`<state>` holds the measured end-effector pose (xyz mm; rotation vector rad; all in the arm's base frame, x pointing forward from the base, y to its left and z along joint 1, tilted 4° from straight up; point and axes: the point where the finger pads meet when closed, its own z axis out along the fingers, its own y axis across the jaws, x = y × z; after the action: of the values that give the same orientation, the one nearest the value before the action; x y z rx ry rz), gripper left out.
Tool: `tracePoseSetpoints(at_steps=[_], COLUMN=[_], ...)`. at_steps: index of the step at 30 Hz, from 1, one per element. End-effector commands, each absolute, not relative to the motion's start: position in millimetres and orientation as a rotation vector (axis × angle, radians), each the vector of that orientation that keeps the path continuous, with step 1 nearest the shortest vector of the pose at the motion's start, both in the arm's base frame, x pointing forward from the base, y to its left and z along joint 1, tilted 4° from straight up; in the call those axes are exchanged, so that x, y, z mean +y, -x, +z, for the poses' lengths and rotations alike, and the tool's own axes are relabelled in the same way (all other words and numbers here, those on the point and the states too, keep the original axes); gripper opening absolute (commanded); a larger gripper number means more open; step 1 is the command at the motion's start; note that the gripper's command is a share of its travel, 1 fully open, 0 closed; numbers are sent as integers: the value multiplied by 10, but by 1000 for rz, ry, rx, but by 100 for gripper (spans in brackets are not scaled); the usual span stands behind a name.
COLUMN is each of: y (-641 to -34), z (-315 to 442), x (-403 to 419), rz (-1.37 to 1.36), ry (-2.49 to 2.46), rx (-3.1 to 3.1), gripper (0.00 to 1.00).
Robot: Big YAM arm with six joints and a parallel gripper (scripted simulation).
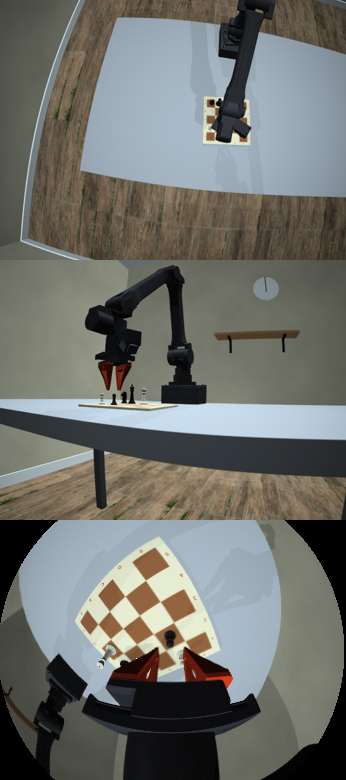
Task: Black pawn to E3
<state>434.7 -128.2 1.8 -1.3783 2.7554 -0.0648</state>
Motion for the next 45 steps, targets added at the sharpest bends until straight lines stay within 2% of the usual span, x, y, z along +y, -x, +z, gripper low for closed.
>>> tracePoseSetpoints(at_steps=[1, 45], y=[-4437, -4441], z=[58, 190], x=[-1227, -1292], rz=[-82, -113], ry=[1395, 1385], rx=[2727, 2708], gripper=[34, 34])
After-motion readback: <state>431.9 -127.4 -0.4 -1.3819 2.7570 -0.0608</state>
